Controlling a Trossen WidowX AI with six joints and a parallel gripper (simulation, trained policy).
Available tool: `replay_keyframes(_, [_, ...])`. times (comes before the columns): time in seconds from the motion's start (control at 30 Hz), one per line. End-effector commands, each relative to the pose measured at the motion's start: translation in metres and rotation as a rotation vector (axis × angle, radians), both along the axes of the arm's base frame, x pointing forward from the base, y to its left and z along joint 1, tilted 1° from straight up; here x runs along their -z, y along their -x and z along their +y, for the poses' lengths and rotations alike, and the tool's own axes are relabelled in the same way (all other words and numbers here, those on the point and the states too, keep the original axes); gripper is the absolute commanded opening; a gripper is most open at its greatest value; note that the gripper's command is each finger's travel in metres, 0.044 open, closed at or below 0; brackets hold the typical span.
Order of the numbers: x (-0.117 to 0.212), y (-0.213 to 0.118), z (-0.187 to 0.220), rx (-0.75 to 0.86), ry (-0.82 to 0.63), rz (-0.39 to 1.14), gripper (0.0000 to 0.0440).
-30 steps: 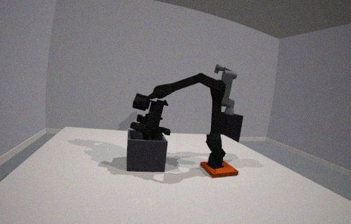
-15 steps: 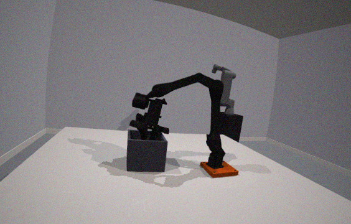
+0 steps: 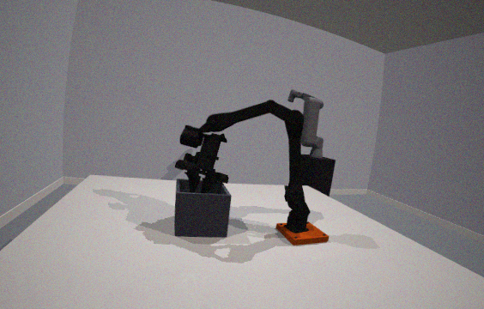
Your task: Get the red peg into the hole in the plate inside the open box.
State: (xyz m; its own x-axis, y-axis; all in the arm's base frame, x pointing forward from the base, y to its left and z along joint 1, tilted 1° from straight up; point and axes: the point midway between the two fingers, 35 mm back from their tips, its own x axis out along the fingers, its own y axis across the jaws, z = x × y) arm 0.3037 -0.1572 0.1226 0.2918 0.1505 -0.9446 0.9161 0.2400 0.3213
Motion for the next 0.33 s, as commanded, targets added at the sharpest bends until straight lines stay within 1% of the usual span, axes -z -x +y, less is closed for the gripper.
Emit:
replay_keyframes(0.0, [0.001, -0.005, -0.001, -0.018, -0.021, -0.017, 0.0169])
replay_keyframes(0.3, [-0.013, -0.015, -0.008, -0.044, -0.025, -0.088, 0.0167])
